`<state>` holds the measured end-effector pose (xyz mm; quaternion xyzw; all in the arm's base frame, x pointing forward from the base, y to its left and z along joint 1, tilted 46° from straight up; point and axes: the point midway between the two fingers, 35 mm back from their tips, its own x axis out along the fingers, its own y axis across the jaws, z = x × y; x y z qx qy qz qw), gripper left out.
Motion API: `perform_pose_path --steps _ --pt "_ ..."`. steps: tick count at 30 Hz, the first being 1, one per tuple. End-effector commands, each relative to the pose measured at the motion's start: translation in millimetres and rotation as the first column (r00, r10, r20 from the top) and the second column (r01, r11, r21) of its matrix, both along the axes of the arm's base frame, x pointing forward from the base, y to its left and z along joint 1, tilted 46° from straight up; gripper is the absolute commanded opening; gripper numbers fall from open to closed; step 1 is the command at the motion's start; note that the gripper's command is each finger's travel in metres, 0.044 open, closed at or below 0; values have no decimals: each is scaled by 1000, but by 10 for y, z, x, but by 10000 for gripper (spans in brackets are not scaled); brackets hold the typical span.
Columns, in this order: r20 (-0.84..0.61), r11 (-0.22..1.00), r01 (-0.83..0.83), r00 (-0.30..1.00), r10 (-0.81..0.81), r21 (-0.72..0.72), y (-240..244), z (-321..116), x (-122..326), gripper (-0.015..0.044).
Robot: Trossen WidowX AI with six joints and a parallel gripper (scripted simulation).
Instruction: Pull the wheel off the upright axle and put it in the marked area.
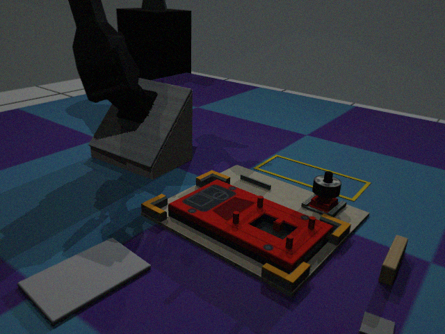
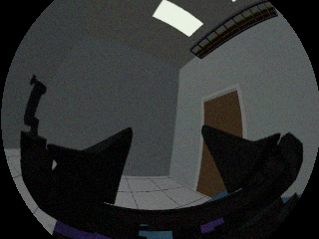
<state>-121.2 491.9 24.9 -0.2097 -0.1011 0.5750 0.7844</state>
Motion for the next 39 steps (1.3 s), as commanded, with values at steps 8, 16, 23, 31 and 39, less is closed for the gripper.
perform_pose_path --steps 8,16,23,31,39 --pt "67 976 143 989 -134 -161 141 -236 780 300" --pt "82 904 314 949 -303 -289 104 -406 1569 300" --pt "79 823 406 909 -410 -398 2 -511 2177 300" --pt "65 719 491 844 -532 -492 -214 -592 2787 300" --pt "16 562 601 691 -723 -567 -656 -648 3599 300"
